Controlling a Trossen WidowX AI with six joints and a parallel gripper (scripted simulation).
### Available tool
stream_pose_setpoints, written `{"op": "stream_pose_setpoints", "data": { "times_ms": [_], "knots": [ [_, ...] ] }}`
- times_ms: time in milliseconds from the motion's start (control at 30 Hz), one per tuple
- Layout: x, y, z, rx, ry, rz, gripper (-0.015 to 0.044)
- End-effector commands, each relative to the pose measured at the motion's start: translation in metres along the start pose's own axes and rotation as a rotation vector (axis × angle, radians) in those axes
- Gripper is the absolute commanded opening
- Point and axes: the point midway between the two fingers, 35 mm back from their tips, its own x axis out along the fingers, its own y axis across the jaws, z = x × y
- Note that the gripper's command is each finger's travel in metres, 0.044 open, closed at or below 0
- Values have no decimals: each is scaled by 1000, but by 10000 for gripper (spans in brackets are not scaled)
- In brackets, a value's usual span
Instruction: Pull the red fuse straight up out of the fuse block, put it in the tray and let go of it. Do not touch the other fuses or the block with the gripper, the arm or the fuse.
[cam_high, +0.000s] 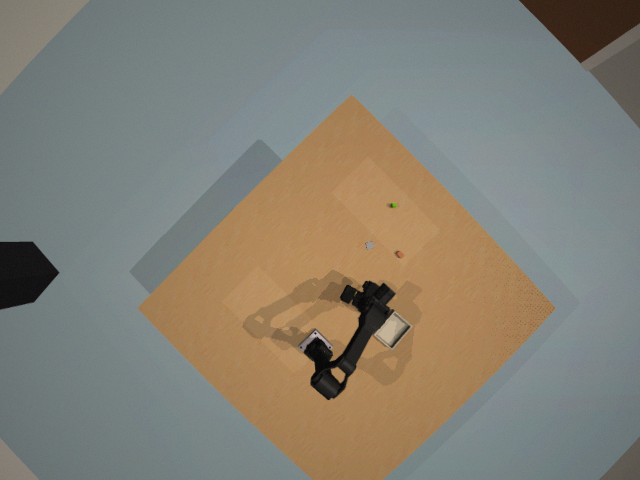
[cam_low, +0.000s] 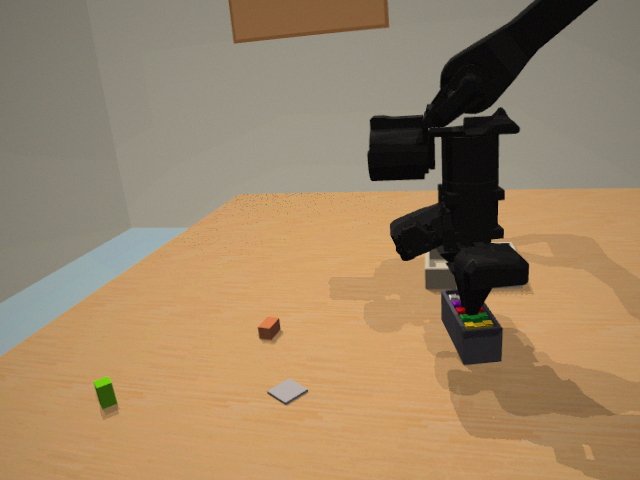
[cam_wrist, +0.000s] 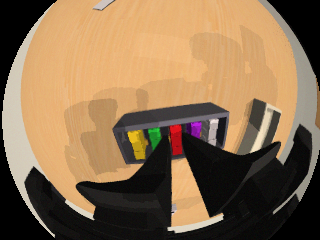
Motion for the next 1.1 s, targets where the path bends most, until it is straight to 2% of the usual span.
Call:
{"op": "stream_pose_setpoints", "data": {
  "times_ms": [0, 233, 1067],
  "knots": [
    [0, 0, 0, 0, -1, 0, 43],
    [0, 0, 0, 0, -1, 0, 0],
    [-10, 0, 1, -1, 0, -1, 0]
  ]
}}
